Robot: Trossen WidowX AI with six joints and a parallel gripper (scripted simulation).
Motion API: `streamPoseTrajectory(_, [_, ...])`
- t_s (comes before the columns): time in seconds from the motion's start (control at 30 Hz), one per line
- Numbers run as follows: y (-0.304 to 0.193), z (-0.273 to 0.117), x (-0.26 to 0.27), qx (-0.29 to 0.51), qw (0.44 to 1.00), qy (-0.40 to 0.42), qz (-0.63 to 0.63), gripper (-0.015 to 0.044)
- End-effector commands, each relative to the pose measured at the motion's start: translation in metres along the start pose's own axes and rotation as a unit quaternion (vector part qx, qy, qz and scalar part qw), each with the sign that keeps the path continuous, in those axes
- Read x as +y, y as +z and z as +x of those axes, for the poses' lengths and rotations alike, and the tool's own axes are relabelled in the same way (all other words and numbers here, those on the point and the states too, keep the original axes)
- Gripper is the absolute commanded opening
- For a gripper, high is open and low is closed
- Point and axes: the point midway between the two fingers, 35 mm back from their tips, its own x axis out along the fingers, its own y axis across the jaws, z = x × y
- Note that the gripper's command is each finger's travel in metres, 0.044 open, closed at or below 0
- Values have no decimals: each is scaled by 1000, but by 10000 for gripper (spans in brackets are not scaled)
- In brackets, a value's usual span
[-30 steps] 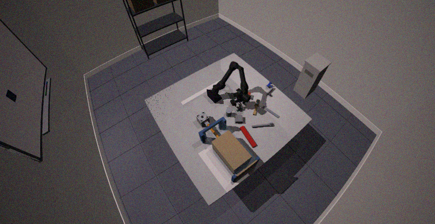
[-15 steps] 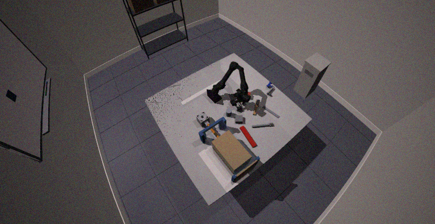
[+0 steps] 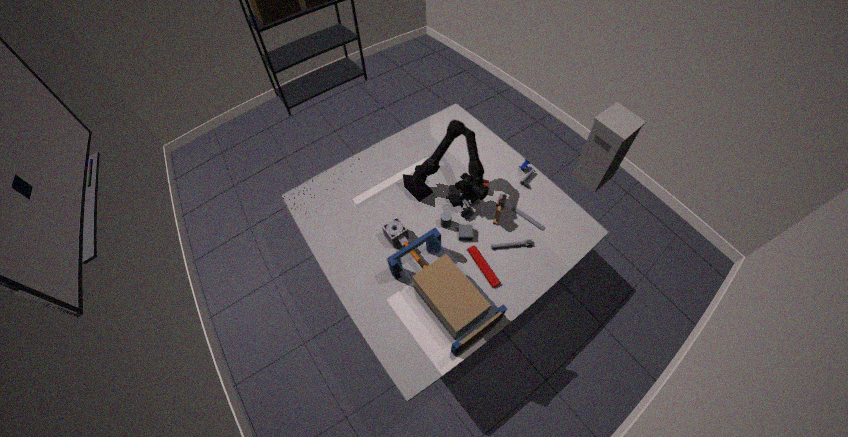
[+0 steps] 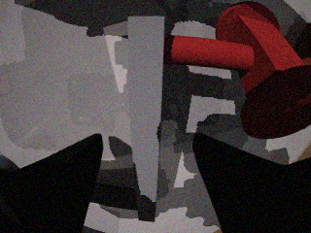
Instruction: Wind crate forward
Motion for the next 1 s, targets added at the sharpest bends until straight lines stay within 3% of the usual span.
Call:
streamPoseTrajectory(0.0, [0, 0, 0, 0, 1000, 0, 0, 253])
streamPoseTrajectory(0.97, [0, 0, 0, 0, 1000, 0, 0, 60])
